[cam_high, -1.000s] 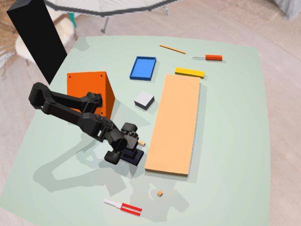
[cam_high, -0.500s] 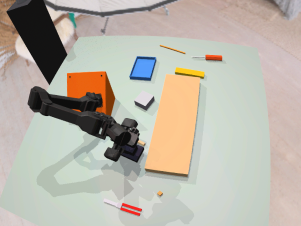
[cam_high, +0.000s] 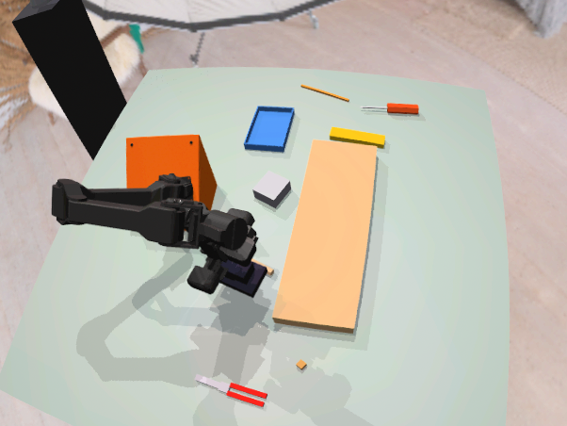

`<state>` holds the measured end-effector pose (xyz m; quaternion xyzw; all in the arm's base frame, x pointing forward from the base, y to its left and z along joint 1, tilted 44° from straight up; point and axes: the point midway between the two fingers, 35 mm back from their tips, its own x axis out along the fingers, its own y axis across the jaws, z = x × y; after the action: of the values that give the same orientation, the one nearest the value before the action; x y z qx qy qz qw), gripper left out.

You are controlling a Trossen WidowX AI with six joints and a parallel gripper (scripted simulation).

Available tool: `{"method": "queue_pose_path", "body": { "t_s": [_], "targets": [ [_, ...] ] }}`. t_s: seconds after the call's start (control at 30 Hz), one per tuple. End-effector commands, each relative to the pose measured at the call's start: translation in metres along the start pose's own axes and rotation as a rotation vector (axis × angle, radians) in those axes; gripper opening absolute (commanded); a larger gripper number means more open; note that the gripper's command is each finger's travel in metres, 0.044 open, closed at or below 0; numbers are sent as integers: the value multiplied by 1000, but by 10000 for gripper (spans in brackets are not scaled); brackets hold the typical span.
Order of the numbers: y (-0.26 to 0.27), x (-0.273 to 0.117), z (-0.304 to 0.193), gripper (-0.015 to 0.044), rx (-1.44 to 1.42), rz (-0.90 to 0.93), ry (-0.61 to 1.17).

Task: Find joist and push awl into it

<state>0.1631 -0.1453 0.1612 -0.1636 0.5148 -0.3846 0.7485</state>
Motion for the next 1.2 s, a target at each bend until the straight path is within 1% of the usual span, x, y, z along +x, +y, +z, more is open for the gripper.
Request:
{"method": "queue_pose_path", "body": {
  "t_s": [0.0,0.27,0.73,1.17],
  "targets": [
    [-5,-19,4,0,5,-11,-19],
    [-6,-22,14,0,-10,-9,-21],
    [-1,-21,74,0,-93,14,-22],
    [13,-10,129,0,-169,35,-24]
  ]
}}
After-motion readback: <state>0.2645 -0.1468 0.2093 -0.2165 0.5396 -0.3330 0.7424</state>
